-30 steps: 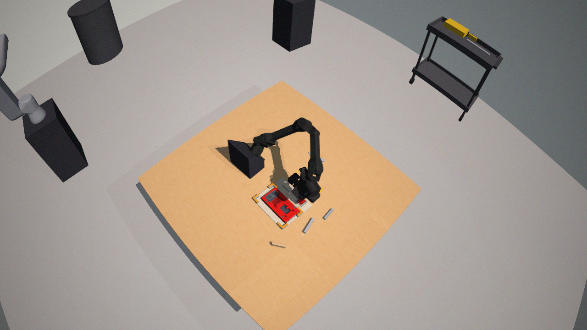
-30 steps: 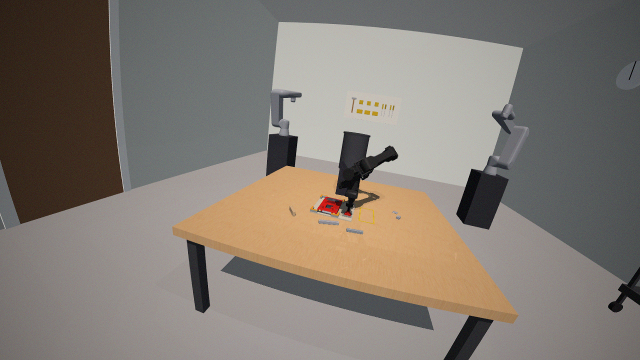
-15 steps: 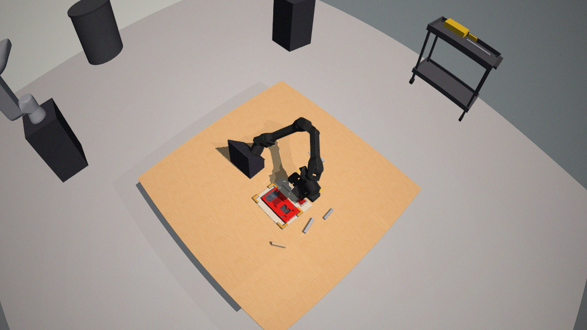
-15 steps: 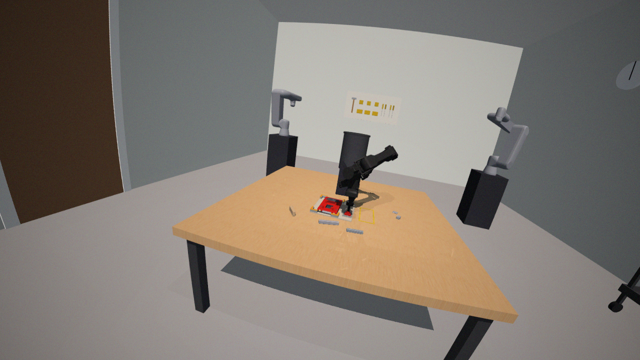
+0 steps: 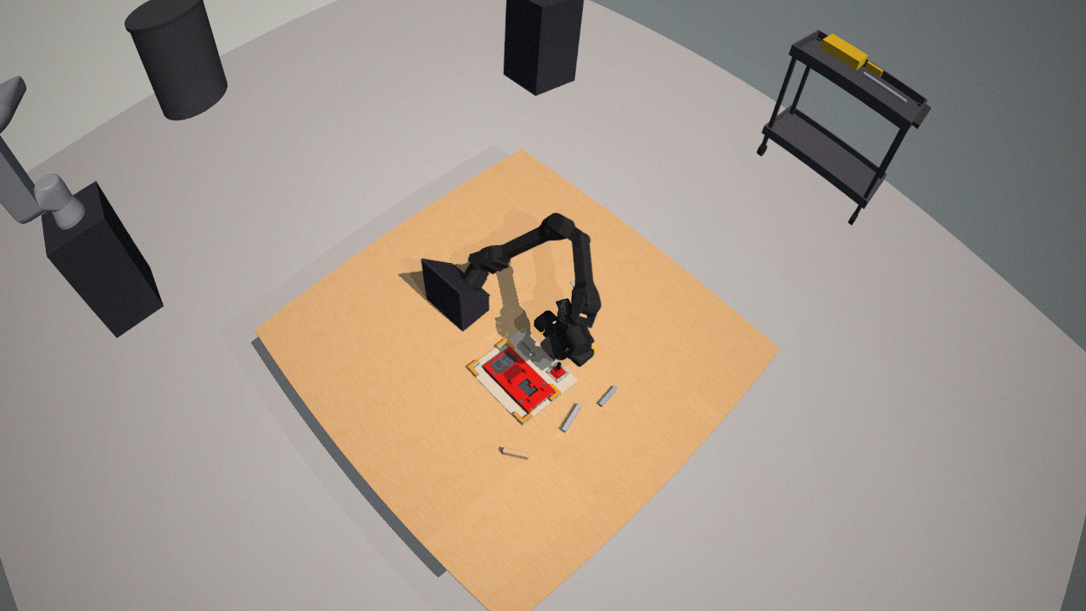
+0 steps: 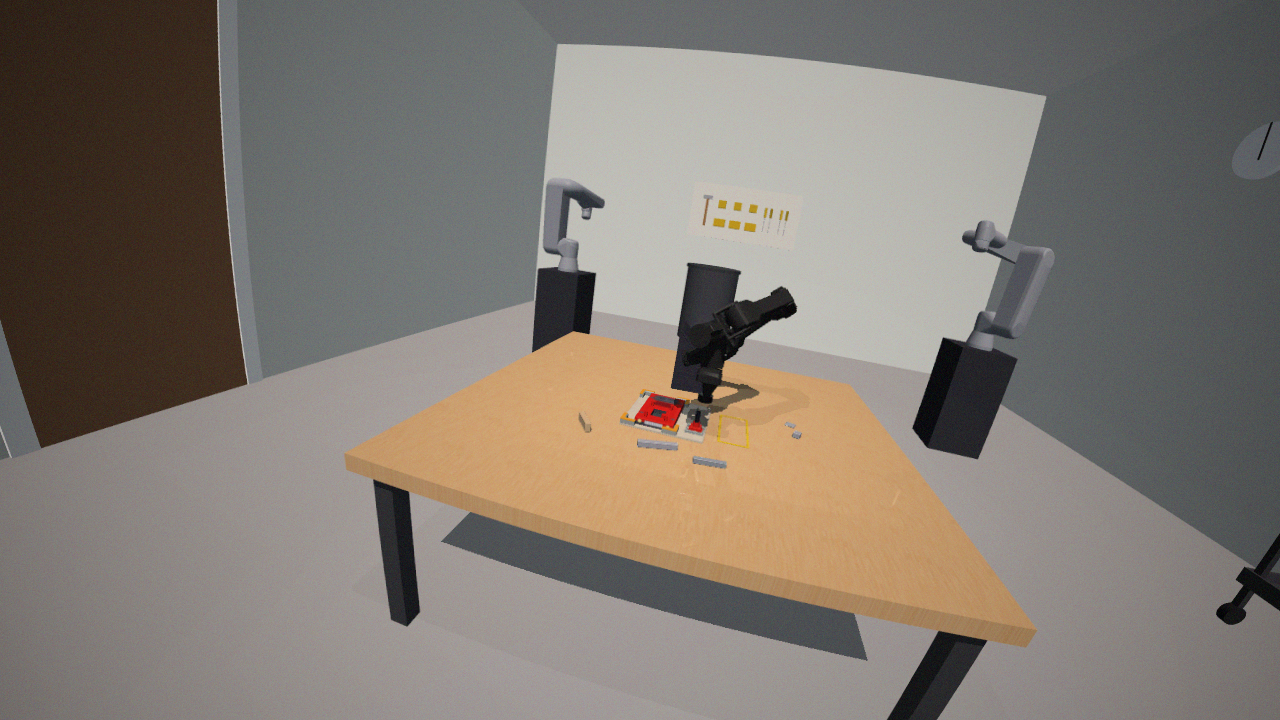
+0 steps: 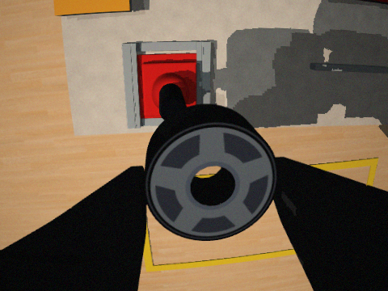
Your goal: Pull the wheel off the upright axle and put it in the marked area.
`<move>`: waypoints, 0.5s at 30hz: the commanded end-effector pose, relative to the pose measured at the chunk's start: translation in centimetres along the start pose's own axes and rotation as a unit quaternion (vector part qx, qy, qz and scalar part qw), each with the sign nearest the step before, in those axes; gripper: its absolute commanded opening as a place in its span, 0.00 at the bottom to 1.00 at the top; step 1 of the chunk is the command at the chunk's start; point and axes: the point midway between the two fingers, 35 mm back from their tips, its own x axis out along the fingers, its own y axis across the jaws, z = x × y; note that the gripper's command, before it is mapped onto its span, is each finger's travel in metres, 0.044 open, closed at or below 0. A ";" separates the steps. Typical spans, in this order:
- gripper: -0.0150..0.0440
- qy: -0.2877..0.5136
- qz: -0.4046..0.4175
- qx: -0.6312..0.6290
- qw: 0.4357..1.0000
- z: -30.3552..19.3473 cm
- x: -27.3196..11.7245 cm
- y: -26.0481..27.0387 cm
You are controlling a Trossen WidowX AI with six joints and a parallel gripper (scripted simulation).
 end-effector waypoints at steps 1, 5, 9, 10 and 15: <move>0.25 0.000 0.004 -0.004 1.000 -1.8 -0.3 -0.5; 0.25 -0.001 0.004 -0.004 1.000 -3.4 -0.5 -1.3; 0.25 -0.001 0.004 -0.004 1.000 -4.9 -0.6 -2.2; 0.25 -0.001 0.005 -0.004 1.000 -5.2 -0.6 -2.5; 0.25 0.000 0.005 -0.004 1.000 -7.0 -0.7 -3.7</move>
